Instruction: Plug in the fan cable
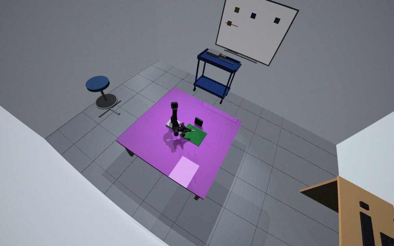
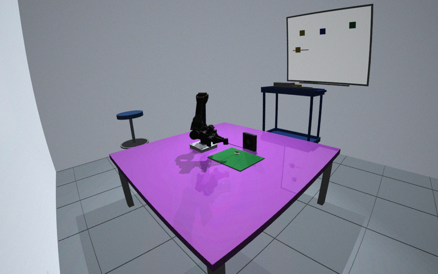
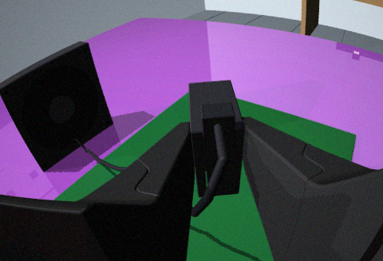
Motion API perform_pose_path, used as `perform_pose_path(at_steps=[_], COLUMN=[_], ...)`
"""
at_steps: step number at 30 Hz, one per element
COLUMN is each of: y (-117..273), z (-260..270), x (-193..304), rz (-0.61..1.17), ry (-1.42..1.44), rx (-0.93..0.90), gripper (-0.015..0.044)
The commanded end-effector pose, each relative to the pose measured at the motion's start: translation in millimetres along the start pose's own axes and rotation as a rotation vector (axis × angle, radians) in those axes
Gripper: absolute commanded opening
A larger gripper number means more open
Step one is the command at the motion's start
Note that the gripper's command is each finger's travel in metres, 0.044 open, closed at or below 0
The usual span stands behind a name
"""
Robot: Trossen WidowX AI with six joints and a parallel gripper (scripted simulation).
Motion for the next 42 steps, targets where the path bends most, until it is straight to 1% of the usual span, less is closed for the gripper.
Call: perform_pose_path(at_steps=[1, 42], y=[0, 0], z=[-1, -8], x=[2, 39], rz=[-0.001, 0.001], ry=[0.003, 0.000], rx=[0.000, 0.000], gripper=[0.0000, 0.0000])
Point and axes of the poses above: the point midway between the two fingers, 35 mm back from their tips, its own y axis back along the fingers, its own z axis across the jaws, x = y × z, the point moved 6 cm from there along y, back along the fingers, and after that the axes turned 8 degrees about -y, right-handed, at the moved point
